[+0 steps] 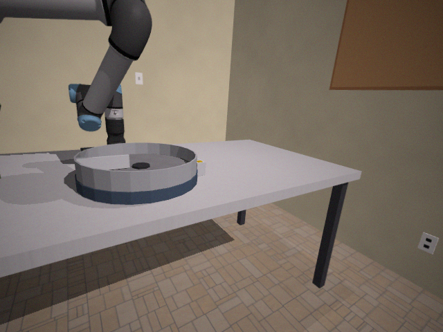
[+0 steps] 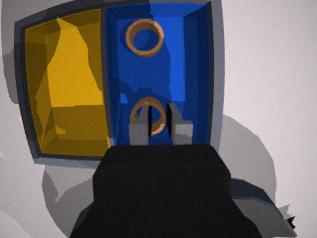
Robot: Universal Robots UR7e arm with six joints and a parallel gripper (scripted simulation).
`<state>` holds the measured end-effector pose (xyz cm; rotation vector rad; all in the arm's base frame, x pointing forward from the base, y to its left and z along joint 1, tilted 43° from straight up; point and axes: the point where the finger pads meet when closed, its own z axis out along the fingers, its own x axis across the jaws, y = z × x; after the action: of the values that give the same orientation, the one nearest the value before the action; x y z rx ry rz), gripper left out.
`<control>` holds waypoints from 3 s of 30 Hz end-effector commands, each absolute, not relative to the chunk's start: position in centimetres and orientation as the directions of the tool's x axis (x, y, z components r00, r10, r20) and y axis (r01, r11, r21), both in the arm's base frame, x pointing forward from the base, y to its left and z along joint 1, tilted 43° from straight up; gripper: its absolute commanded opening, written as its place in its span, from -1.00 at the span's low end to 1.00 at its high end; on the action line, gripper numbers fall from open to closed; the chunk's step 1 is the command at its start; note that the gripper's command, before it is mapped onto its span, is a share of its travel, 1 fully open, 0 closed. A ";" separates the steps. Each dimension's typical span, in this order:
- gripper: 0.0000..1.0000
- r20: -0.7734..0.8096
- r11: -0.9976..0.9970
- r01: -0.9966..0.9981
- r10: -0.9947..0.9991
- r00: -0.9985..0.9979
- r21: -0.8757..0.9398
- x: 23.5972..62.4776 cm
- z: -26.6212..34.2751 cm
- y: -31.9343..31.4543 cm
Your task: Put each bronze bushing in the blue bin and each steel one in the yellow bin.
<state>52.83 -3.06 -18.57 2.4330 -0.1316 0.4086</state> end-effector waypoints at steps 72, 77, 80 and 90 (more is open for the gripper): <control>-0.16 0.325 -0.778 -0.196 0.010 0.946 0.596 52.4 -17.1 -1.8; -0.16 0.325 -0.778 -0.196 0.010 0.946 0.596 52.4 -17.0 -1.7; -0.16 0.325 -0.778 -0.196 0.010 0.946 0.596 52.4 -16.9 -1.6; -0.16 0.325 -0.778 -0.196 0.010 0.946 0.596 52.3 -16.8 -1.5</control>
<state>52.32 -1.62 -16.89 2.4330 -0.1316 0.4087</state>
